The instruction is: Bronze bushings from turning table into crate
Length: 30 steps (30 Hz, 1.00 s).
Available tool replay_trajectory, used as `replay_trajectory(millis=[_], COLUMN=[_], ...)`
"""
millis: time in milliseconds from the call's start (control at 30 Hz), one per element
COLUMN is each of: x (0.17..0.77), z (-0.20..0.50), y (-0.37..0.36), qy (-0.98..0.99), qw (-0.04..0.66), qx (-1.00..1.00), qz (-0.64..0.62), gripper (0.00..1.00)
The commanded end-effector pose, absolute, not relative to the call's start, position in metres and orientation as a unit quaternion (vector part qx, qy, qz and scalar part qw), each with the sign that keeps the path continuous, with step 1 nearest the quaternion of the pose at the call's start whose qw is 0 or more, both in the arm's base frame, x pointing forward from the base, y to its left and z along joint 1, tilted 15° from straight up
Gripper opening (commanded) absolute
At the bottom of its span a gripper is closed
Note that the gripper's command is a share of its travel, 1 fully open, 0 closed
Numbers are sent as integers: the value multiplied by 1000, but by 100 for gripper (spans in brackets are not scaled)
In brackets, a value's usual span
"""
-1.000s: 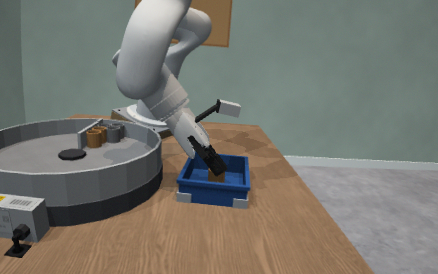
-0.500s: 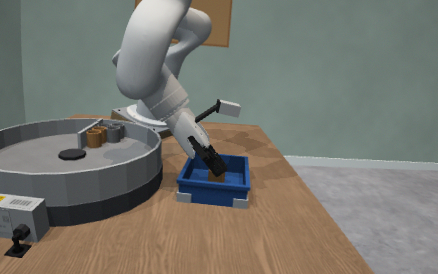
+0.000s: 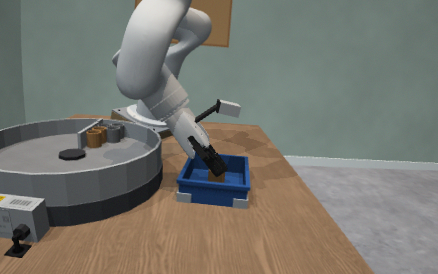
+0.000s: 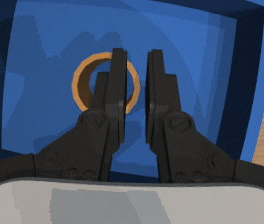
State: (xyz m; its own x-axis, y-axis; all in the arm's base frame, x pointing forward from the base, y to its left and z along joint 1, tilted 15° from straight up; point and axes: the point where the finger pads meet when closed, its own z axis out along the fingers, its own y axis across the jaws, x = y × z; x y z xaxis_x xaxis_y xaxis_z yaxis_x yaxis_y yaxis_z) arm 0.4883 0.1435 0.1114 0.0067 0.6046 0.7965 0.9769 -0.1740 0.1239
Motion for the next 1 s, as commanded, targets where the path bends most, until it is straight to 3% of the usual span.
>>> replay_trajectory(millis=[0, 967], x=[489, 485], z=[112, 137], y=[143, 138], qy=[-594, -594], qw=[245, 245], qx=[-665, -665], qz=[-380, -380], gripper=[11, 11])
